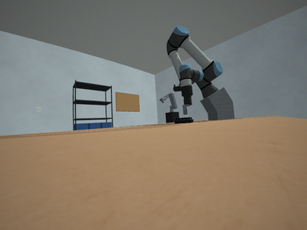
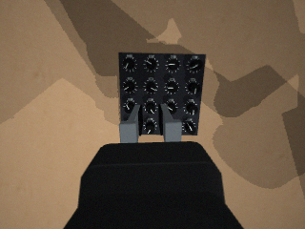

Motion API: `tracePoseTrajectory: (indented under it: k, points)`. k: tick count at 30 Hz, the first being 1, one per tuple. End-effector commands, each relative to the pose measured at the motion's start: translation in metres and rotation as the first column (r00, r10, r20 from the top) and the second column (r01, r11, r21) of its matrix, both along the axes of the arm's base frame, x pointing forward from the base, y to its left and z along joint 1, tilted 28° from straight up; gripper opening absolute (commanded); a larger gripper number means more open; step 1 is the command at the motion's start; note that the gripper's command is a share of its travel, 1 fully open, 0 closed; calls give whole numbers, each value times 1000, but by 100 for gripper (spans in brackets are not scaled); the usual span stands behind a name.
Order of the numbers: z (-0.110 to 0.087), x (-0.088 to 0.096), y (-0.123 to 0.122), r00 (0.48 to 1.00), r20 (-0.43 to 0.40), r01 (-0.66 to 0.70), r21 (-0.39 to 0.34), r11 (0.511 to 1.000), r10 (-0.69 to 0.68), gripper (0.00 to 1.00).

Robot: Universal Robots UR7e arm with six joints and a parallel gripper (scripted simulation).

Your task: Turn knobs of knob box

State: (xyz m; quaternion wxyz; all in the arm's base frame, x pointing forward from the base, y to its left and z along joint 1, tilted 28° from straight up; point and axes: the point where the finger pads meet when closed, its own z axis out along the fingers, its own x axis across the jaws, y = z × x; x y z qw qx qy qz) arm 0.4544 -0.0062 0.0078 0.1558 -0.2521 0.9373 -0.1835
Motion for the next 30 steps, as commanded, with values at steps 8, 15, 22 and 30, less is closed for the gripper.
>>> tracePoseTrajectory:
  k: [8,15,22,30]
  points:
    - [8,-3,2,1000,0,0,0,1000,0,46]
    - [8,-3,2,1000,0,0,0,1000,0,46]
    - [8,-3,2,1000,1,4,2,1000,-4,46]
    - [8,-3,1,998,18,62,28,998,-63,46]
